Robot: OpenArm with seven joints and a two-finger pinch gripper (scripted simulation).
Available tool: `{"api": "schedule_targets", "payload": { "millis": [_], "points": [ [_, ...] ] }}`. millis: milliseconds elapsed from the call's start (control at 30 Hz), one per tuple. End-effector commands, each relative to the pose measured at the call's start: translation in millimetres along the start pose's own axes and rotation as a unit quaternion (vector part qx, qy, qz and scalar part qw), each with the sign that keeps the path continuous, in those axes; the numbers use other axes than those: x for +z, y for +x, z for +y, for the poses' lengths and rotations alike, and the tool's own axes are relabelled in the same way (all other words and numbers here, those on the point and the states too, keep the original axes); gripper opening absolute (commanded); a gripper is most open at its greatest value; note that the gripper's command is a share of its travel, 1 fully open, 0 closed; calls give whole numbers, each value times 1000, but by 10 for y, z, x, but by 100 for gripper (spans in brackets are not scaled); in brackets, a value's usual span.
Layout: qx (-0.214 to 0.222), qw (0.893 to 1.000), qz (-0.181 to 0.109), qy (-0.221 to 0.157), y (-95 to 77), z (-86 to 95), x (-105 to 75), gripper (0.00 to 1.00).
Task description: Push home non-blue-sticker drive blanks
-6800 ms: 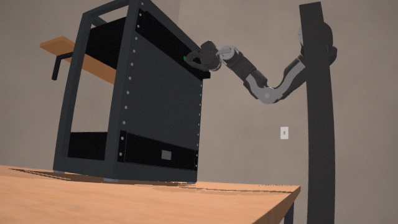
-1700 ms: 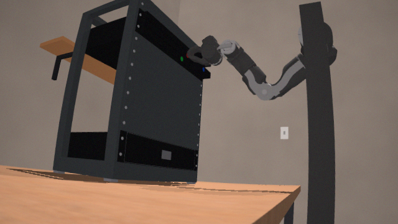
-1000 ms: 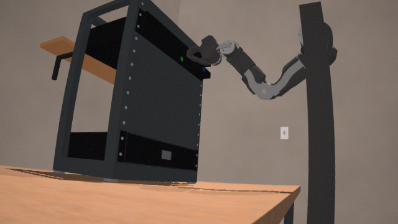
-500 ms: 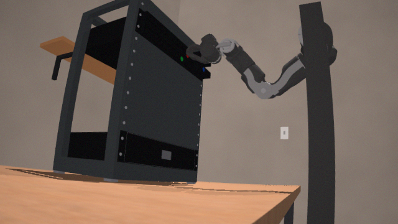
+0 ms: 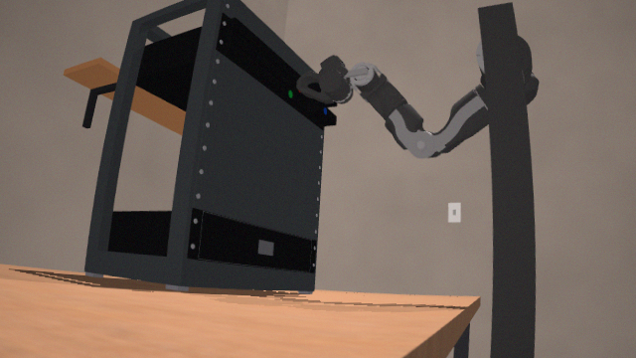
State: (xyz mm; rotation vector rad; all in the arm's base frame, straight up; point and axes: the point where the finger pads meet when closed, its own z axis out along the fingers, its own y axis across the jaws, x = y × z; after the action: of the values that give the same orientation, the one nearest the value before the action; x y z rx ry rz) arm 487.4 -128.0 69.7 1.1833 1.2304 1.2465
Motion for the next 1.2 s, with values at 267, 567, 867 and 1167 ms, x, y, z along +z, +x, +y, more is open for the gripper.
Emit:
{"api": "schedule_targets", "payload": {
  "millis": [267, 567, 867, 1167],
  "points": [
    [-1, 1000, 1, -1, 7, -2, 7, 0],
    [-1, 1000, 2, -2, 16, 7, 33, 0],
    [-1, 1000, 1, -1, 14, 7, 41, 0],
    [-1, 1000, 1, -1, 17, 19, 65, 0]
  ]
}}
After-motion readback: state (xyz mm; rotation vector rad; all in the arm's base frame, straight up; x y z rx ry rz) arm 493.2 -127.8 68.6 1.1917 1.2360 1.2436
